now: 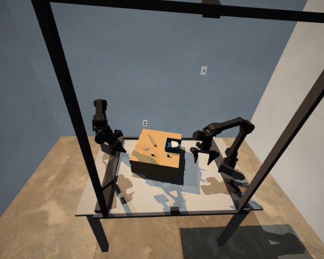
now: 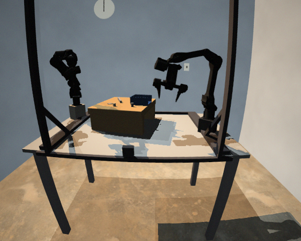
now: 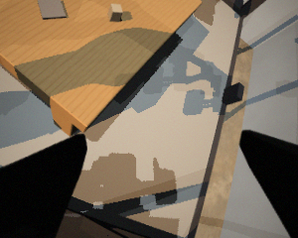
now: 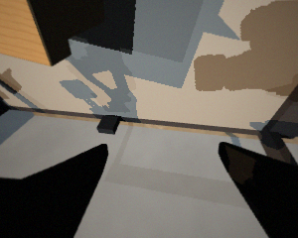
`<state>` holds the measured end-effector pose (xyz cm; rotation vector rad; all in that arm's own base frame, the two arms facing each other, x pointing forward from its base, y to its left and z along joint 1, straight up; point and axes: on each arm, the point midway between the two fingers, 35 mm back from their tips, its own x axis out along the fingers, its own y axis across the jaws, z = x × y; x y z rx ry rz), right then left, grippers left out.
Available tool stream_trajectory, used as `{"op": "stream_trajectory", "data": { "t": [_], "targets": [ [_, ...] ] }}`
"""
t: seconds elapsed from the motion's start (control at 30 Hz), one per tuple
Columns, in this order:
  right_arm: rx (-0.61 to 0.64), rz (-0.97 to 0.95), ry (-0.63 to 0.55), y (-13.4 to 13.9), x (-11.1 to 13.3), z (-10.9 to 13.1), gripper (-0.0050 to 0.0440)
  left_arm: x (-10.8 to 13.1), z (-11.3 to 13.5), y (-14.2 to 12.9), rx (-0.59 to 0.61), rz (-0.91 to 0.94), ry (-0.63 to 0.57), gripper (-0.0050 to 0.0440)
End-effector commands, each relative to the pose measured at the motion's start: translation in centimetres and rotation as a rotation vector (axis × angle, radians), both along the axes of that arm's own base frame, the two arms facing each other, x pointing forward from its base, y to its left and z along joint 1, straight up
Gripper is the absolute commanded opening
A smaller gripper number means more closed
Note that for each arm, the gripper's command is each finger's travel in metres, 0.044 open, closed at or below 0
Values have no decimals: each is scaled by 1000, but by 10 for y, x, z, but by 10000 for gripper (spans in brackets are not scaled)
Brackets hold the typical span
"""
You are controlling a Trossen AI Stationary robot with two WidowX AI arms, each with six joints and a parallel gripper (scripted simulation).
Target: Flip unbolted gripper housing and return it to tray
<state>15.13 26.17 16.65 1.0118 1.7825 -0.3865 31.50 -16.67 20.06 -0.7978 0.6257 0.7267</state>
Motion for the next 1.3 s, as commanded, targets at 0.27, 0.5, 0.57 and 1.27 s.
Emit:
{"op": "stream_trajectory", "data": {
  "t": [0.27,0.5,0.57,1.27],
  "targets": [
    [14,0,-13,1,1,6,440,0,7,0,-16,0,-17,440],
    [14,0,-13,1,1,6,440,0,7,0,-16,0,-17,440],
    [15,4,-18,1,2,5,415,1,7,1,-15,-2,-15,435],
    [-107,612,-709,-39,133,6,0,68,14,157,123,-324,14,435]
  ]
}}
